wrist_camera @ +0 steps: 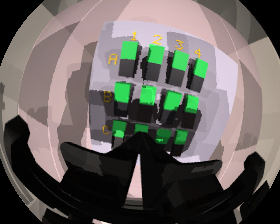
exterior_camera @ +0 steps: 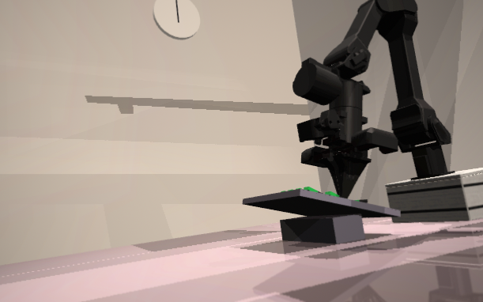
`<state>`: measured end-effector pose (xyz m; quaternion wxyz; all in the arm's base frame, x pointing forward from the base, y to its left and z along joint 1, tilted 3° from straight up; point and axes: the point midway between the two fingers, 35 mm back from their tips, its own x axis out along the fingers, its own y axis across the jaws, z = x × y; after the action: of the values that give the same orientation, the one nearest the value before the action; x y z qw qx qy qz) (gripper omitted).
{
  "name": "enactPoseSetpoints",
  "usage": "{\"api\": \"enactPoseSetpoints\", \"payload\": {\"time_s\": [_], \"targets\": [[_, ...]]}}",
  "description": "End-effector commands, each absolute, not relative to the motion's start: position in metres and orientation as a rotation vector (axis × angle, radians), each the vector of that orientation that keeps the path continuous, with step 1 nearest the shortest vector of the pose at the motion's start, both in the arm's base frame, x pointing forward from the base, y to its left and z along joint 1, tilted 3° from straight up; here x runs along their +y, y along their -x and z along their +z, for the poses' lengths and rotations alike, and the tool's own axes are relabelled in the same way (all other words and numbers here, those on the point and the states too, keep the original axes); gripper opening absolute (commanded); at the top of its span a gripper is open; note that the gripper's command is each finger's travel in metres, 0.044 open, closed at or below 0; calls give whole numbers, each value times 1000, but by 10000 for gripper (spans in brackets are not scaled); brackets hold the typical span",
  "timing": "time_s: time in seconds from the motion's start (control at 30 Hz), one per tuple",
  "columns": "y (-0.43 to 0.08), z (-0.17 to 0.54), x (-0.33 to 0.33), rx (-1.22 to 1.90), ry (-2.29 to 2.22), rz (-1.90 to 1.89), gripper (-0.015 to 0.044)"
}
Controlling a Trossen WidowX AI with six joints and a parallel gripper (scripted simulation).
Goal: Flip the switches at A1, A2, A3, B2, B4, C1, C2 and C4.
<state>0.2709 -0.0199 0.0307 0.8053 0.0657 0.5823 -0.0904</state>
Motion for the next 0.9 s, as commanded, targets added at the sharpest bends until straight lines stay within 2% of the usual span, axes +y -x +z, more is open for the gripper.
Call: {"api": "enactPoseSetpoints", "payload": {"time_s": [0.0, 0.1, 0.33, 0.57, 0.87], "targets": [[-264, 60, -18, 1226, -139, -191, 0], [-252, 88, -15, 1215, -137, -188, 0], [-250, 90, -16, 1215, -136, -188, 0], [-223, 83, -58, 1216, -133, -190, 0], [-234, 50, -60, 1190, -130, -192, 0]]}}
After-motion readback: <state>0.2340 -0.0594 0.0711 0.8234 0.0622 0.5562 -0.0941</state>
